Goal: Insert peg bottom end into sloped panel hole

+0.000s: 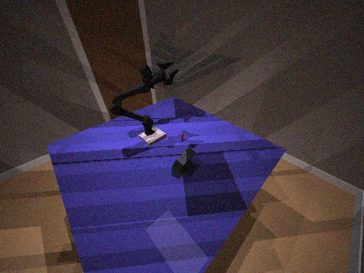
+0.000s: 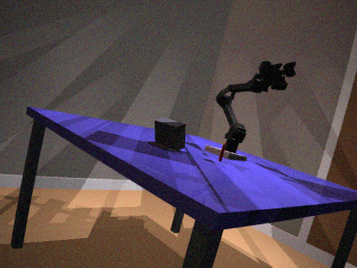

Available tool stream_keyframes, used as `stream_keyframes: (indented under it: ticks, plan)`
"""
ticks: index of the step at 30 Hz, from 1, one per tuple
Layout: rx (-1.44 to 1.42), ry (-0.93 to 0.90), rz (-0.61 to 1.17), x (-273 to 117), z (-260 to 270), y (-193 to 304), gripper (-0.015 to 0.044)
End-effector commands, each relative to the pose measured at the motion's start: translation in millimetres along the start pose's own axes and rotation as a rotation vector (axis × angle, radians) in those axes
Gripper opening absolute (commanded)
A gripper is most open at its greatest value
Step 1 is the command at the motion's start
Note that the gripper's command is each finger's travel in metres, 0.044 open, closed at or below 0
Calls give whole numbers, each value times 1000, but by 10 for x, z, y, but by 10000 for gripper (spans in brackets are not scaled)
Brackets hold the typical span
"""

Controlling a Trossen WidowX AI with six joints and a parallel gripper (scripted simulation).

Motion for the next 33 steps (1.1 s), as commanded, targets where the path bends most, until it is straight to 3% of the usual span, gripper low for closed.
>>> stream_keyframes:
  ticks: [1, 33]
  plan:
    - [3, -2, -2, 3, 4, -4, 426]
    - [529, -423, -146, 342, 930, -596, 440]
Point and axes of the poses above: the point midway between the two fingers, 35 mm back from their tips, its own x axis out along the fingers, its own z axis across the jaws, y = z × x, the point moved 1 cm from there along -x, back along the fingers, and after that the axes turned 12 degrees about x, right-handed, at the moved point
